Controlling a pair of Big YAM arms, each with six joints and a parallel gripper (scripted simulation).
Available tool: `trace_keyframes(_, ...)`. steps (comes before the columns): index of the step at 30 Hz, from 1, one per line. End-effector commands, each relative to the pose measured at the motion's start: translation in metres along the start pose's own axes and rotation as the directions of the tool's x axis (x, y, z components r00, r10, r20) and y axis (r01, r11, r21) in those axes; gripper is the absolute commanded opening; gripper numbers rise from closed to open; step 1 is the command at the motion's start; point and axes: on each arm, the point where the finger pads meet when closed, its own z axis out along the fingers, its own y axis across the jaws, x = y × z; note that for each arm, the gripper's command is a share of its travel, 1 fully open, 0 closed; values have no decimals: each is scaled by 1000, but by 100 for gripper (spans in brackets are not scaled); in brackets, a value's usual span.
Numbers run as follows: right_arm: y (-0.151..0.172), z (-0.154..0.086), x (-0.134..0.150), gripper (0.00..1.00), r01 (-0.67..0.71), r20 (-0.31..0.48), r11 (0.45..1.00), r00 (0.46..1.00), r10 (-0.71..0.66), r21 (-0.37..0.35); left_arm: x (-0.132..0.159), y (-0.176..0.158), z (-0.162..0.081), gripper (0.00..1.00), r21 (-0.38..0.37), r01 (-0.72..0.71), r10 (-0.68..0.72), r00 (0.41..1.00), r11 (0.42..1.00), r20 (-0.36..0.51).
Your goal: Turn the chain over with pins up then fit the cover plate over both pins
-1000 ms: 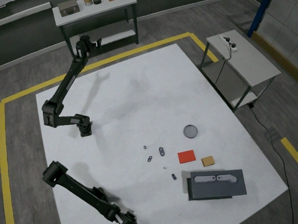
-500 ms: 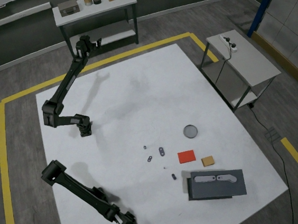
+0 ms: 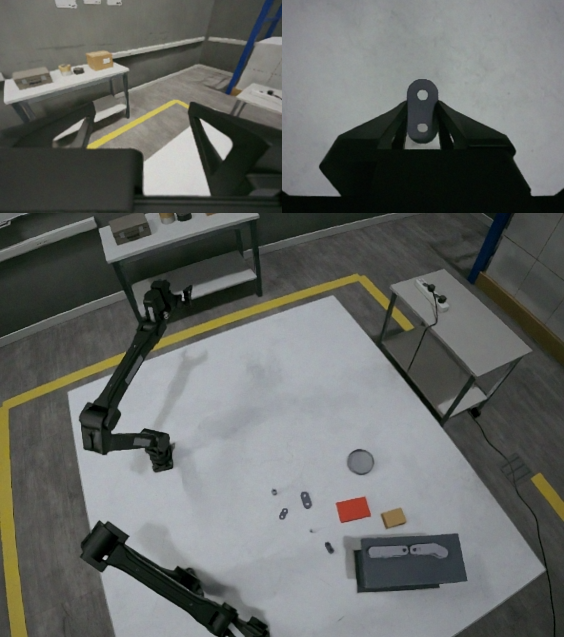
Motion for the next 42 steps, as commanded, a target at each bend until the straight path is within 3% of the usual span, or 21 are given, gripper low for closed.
trace_keyframes(1,15,-6,-48,21,20,21,1000,1000,-20,-17,-42,-5,1,100,8,2,-3,997,1000,71)
trace_keyframes(12,92,-12,-171,21,123,11,989,992,-123,-84,-42,-5,1,100,8,2,-3,997,1000,71)
trace_keyframes(14,92,-12,-171,21,123,11,989,992,-123,-84,-42,-5,1,100,8,2,-3,997,1000,71)
trace_keyframes(15,71,-9,-152,21,94,-22,994,995,-95,-61,-42,-5,1,100,8,2,-3,997,1000,71)
trace_keyframes(16,93,-12,-178,21,123,13,989,992,-122,-82,-42,-5,1,100,8,2,-3,997,1000,71)
trace_keyframes(23,138,-17,-218,21,175,21,978,985,-174,-117,-42,-5,1,100,8,2,-3,997,1000,71)
trace_keyframes(29,196,-21,-263,21,227,23,962,974,-226,-151,-42,-5,1,100,8,2,-3,997,1000,71)
trace_keyframes(31,196,-21,-263,21,227,23,962,974,-226,-151,-42,-5,1,100,8,2,-3,997,1000,71)
trace_keyframes(32,164,-22,-258,21,187,5,975,982,-188,-121,-42,-5,1,100,8,2,-3,997,1000,71)
trace_keyframes(35,218,-22,-276,21,248,26,955,969,-247,-163,-42,-5,1,100,8,2,-3,997,1000,71)
trace_keyframes(42,289,-31,-309,21,303,31,932,952,-303,-200,-42,-5,1,100,8,2,-3,997,1000,71)
